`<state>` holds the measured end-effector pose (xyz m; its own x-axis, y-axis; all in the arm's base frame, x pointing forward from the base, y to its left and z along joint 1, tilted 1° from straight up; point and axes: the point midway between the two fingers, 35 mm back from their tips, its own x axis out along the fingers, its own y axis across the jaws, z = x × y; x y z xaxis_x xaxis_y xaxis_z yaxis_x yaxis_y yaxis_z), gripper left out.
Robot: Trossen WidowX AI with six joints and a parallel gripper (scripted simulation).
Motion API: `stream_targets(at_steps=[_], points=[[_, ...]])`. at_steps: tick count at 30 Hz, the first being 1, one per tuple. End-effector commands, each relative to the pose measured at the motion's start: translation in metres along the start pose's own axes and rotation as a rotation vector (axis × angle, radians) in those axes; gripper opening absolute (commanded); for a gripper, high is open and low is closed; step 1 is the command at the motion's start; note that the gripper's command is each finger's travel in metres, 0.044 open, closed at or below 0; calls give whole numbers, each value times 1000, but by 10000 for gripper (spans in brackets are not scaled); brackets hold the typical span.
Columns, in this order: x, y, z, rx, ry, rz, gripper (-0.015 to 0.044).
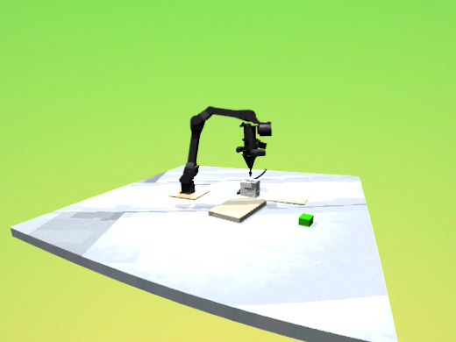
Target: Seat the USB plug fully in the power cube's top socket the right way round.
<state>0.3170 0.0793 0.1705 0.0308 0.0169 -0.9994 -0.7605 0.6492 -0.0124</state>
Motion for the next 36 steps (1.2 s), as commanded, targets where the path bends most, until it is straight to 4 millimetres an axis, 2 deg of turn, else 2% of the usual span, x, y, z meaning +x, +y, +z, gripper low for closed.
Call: stream_targets(at_steps=[1,36], points=[[0,0,0,115,0,0,0],[0,0,0,1031,-1,0,0]])
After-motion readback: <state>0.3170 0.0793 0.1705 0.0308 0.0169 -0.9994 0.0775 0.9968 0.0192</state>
